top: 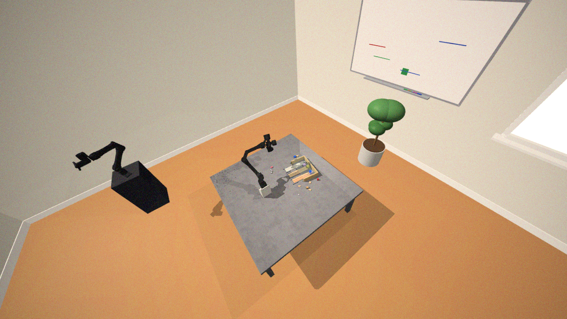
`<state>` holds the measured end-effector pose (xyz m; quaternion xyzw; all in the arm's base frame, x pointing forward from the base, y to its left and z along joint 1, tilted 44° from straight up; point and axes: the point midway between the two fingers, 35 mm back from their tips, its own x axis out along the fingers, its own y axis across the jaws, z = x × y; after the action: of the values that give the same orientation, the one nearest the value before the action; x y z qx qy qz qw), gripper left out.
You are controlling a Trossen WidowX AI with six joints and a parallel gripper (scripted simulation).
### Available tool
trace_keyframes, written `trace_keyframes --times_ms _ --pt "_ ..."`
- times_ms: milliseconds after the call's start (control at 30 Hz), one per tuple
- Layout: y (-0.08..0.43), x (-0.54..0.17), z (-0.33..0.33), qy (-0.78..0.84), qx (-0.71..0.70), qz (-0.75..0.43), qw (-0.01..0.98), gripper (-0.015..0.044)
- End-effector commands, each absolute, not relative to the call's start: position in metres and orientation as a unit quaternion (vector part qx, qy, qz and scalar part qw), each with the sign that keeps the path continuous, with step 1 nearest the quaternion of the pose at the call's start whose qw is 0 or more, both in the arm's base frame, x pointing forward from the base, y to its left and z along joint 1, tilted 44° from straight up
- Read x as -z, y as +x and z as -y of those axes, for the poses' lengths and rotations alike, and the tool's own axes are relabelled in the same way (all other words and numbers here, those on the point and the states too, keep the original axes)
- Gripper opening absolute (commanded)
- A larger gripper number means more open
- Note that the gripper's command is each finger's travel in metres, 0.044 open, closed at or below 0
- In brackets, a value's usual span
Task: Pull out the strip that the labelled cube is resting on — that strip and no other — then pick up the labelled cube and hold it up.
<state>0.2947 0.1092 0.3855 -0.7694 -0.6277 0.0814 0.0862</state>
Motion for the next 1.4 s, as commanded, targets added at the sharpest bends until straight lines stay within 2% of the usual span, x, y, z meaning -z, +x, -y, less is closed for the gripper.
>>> trace_keyframes --times_ms 0,67,300,400,867,1367 --pt "0.296 -0.384 -0.109 -0.772 -0.078 0.626 0.081 0.0400" --pt "0.308 -0.372 -0.105 -0.789 -0.052 0.611 0.038 0.0400" --pt "0.342 -0.297 -0.060 -0.824 0.078 0.514 -0.225 0.0400" --pt "0.347 -0.275 -0.046 -0.815 0.103 0.482 -0.304 0.0400" --pt "0.349 -0.190 0.007 -0.696 0.148 0.368 -0.598 0.0400" --pt "0.320 -0.102 0.053 -0.435 0.137 0.293 -0.840 0.0400"
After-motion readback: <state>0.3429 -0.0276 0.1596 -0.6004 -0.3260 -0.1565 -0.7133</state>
